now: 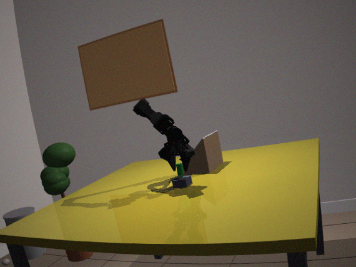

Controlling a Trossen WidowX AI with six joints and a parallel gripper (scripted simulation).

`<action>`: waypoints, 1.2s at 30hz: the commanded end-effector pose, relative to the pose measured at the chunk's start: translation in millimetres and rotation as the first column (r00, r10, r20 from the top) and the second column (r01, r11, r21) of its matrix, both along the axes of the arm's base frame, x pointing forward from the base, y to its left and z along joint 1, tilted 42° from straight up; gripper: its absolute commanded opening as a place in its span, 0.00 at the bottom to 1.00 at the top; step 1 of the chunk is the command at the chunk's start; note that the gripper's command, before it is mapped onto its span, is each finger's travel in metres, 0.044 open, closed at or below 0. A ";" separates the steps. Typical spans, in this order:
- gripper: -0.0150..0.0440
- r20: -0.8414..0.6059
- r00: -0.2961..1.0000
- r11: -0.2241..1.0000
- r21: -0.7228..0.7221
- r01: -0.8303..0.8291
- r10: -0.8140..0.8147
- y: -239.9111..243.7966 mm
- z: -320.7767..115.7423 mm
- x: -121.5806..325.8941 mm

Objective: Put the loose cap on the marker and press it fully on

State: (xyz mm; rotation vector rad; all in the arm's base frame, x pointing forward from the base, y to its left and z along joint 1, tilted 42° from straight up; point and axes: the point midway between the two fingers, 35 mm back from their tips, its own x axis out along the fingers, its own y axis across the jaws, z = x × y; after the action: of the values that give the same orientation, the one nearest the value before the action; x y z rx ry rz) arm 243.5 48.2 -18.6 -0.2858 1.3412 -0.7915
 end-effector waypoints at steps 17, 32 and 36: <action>0.78 -0.196 0.954 0.973 0.016 -0.229 0.228 46.6 50.8 -2.1; 0.25 -0.272 0.909 0.947 0.035 -0.319 0.316 45.3 48.5 -2.3; 0.25 -0.272 0.909 0.947 0.035 -0.319 0.316 45.3 48.5 -2.3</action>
State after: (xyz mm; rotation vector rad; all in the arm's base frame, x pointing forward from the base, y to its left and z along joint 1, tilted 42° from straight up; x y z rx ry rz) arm 241.0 93.4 30.3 -0.6226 1.5005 -0.4989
